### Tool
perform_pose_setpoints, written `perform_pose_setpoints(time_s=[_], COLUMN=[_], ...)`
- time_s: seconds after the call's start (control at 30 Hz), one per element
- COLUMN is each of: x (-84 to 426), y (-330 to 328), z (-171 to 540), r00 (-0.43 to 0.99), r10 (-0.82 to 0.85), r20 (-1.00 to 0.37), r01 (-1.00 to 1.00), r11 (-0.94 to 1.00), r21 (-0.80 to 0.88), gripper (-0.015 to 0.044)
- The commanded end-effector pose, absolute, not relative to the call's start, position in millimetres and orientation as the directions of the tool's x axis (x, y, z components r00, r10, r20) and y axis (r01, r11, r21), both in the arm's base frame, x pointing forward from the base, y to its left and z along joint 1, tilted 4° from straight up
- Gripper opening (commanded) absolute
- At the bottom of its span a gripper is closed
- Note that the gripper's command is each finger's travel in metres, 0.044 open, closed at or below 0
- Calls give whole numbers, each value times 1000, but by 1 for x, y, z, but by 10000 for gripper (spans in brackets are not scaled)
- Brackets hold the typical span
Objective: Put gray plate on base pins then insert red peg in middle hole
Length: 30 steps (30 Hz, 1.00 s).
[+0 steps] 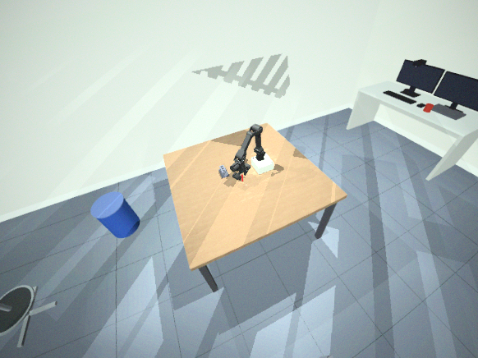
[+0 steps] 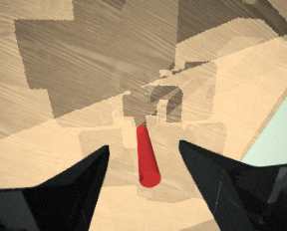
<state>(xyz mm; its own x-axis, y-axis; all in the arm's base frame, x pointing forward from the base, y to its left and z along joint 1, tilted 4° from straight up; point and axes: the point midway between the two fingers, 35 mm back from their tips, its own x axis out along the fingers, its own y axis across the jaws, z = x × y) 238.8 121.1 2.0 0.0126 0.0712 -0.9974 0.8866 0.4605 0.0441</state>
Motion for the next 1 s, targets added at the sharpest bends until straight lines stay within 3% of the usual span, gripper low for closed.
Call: perform_pose_setpoints(time_s=[0.0,0.2,0.97], x=[238,238,240], y=[121,121,121], z=[1,1,11], r00=[12,12,12], r10=[73,73,73], r20=[-997,-997,-997], r01=[888,888,888], r11=[457,457,457], r21=[44,44,45], gripper=[151,0,0])
